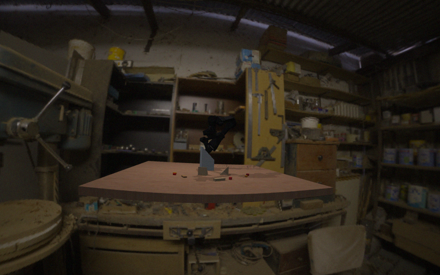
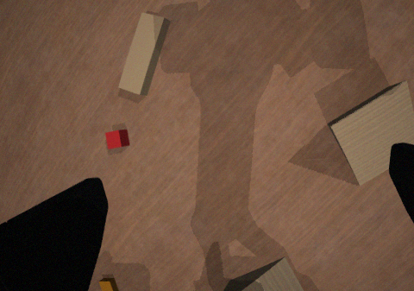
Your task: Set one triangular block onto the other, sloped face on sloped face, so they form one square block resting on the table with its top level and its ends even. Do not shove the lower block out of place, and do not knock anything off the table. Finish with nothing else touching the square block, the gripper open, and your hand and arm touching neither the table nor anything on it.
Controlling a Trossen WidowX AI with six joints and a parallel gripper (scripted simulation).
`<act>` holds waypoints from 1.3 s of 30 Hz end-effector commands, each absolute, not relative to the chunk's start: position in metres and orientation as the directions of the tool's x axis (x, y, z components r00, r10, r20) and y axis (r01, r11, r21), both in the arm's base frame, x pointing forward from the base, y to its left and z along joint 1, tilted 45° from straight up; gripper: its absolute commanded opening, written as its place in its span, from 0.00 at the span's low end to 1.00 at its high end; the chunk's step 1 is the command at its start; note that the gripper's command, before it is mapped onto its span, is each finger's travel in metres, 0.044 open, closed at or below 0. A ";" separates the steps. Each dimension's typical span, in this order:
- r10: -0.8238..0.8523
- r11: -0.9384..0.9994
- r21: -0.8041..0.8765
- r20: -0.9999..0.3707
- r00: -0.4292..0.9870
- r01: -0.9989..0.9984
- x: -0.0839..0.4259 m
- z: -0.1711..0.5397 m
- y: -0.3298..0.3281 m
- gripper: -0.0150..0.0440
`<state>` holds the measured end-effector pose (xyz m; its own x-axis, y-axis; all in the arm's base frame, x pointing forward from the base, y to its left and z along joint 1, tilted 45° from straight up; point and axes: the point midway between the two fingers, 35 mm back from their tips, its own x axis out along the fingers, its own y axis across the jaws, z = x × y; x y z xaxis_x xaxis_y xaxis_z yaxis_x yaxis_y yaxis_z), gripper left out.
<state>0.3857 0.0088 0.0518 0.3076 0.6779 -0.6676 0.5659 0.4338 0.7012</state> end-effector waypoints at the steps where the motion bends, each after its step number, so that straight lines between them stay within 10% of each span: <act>1: 0.693 0.669 0.664 -0.720 0.044 0.334 0.363 -0.018 0.020 1.00; 39: 0.697 0.716 0.677 -0.710 -0.102 0.170 0.346 -0.075 0.050 1.00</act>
<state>0.3514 0.0443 -0.0678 -0.0868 0.6910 -0.7177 0.1555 0.7209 0.6753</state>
